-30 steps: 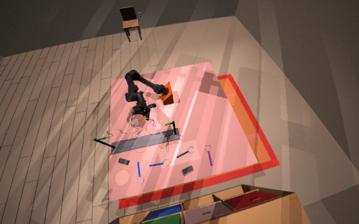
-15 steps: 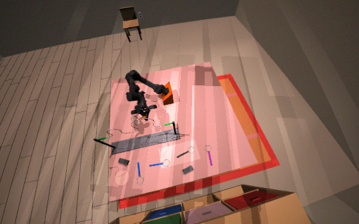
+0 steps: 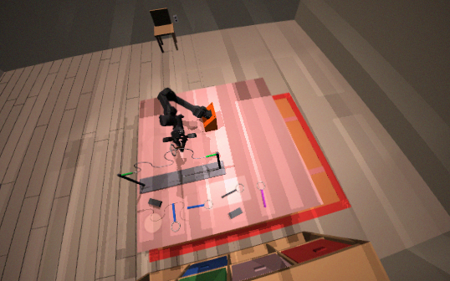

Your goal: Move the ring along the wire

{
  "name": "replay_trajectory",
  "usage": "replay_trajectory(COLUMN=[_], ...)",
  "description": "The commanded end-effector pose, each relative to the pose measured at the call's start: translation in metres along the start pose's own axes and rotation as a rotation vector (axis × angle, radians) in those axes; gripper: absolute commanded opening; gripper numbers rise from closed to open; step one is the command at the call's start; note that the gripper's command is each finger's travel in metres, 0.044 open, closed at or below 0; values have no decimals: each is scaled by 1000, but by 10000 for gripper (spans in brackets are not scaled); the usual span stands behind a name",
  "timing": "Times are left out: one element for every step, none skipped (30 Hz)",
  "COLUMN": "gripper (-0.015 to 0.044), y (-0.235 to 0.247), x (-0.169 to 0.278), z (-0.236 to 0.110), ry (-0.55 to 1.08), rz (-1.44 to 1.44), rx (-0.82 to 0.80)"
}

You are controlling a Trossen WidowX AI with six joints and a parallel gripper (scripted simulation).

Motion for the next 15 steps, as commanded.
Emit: replay_trajectory(gripper=[-150,-150,-150,-150,-150,-150,-150,-150,-150,-150,-150,-150,-150,-150,-150], y=[-1,-2,-2,-2,-2,-3,-3,-3,-4,-4,-4,-5,-5,-5,-5], x=[0,0,0,0,0,0,0,0,0,0,0,0,0,0,0], z=[0,0,0,0,0,0,0,1,1,1,1,1,1,1,1], ry=[-8,-10,-12,-14,-16,-18,-20,-22,-24,-26,-28,-30,-32,-34,-36], rz=[-40,-52,-63,-75,-86,-98,-110,-121,-133,-144,-156,-168,-179,-191,-202], rx=[23,30,36,42,48,54,60,66,72,79,85,91,97,103,109])
Point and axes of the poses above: the point midway between the two fingers, 35 mm back from their tips, its own z axis out along the fingers, its own y axis across the jaws, x = y × z, the point moved 4 cm from there along -z, back along the fingers, and after that the axes turned 5 degrees about z, right-handed, at the moved point
